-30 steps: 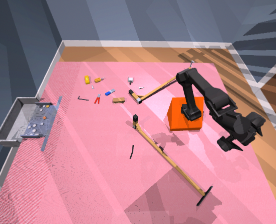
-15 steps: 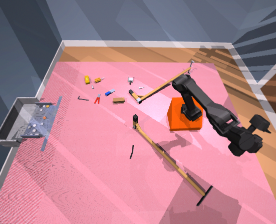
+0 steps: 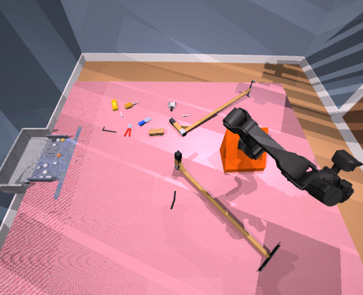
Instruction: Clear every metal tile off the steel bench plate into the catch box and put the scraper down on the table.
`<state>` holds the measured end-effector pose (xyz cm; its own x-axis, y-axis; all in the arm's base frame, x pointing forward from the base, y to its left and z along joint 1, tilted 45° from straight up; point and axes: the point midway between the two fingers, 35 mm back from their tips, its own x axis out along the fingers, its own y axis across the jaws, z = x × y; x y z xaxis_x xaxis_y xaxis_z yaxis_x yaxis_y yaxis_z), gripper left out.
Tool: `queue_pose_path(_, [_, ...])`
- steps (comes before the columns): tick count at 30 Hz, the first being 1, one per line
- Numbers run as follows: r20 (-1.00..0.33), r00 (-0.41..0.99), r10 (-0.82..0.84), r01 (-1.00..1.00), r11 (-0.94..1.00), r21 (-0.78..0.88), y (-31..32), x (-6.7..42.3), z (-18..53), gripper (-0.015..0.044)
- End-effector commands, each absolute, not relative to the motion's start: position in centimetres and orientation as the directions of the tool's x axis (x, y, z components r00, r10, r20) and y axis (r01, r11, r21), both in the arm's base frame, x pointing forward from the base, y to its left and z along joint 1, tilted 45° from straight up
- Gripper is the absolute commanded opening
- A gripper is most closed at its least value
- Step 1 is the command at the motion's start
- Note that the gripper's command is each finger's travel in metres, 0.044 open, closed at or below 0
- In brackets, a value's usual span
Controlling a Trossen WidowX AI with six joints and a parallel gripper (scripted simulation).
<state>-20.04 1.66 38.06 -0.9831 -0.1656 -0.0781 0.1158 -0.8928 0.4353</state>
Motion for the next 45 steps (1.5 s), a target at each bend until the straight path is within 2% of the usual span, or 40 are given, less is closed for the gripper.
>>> queue_pose_path(1, [-0.089, -0.959, -0.268, 0.195, -0.856, 0.479, 0.8, -21.2, 37.0, 0.044])
queue_pose_path(13, [-0.094, -0.839, -0.536, 0.394, -0.718, 0.574, -2.6, -23.4, 34.3, 0.044])
queue_pose_path(26, [-0.085, -0.629, -0.772, 0.536, -0.511, 0.673, -7.0, -24.2, 31.0, 0.044])
queue_pose_path(42, [-0.055, -0.294, -0.954, 0.586, -0.225, 0.779, -12.4, -22.5, 26.8, 0.044])
queue_pose_path(45, [-0.053, -0.278, -0.959, 0.585, -0.213, 0.783, -12.6, -22.4, 26.7, 0.044])
